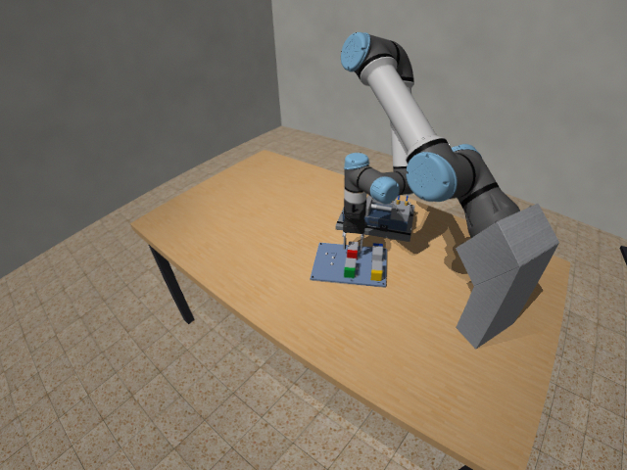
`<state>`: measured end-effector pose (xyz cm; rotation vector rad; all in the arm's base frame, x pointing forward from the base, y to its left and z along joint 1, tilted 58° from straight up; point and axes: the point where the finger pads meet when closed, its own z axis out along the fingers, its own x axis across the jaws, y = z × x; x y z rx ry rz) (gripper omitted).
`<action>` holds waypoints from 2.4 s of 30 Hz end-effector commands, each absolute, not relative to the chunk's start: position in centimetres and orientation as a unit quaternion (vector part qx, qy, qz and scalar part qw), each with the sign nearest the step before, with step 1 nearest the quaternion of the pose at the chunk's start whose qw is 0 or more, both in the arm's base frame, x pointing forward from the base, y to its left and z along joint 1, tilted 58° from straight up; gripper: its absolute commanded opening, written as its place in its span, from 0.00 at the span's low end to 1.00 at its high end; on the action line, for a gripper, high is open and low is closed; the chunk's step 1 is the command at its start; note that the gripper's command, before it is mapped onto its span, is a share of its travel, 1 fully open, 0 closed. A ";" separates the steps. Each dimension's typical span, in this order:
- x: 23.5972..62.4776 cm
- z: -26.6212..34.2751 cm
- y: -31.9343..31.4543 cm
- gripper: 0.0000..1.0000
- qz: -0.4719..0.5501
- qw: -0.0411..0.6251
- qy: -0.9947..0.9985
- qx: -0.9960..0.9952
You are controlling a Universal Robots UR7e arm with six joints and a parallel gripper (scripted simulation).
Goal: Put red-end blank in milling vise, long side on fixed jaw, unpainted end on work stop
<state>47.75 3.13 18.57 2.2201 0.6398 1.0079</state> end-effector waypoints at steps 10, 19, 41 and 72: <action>47.5 18.8 3.3 1.00 0.381 0.306 0.242 0.838; 47.3 18.9 3.3 1.00 0.381 0.306 0.242 0.838; 47.2 19.0 3.4 1.00 0.381 0.306 0.242 0.838; 48.0 18.4 3.0 1.00 0.381 0.306 0.242 0.838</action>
